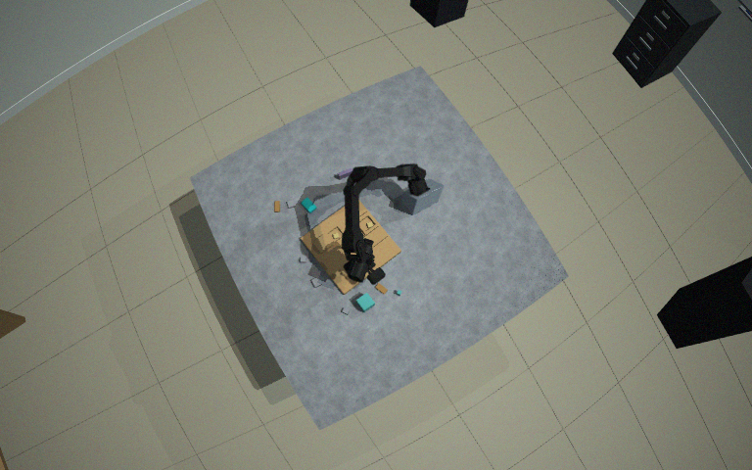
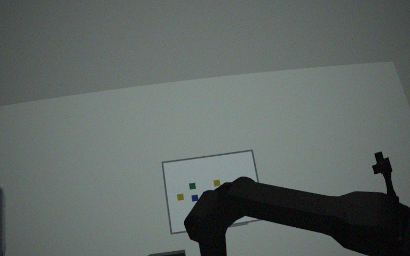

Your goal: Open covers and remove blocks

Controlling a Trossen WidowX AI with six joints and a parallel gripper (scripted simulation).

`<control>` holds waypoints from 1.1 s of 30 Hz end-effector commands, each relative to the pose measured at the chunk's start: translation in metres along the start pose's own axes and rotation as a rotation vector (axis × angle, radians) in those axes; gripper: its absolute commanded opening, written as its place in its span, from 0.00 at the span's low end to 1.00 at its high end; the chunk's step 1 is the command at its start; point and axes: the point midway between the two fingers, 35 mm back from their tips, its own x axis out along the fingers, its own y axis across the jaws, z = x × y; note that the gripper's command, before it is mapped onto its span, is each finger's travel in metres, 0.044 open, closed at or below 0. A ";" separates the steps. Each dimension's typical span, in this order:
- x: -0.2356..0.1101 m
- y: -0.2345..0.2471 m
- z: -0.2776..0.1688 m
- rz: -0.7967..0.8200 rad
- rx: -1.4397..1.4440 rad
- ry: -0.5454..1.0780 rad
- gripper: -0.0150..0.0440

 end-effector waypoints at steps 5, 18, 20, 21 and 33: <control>0.010 0.000 -0.001 -0.004 -0.005 0.003 0.25; 0.023 0.000 -0.001 -0.004 -0.005 0.003 0.25; 0.025 0.000 -0.001 -0.004 -0.005 0.003 0.25; 0.026 0.000 -0.001 -0.004 -0.005 0.003 0.25; 0.038 -0.001 -0.001 -0.005 -0.005 0.003 0.25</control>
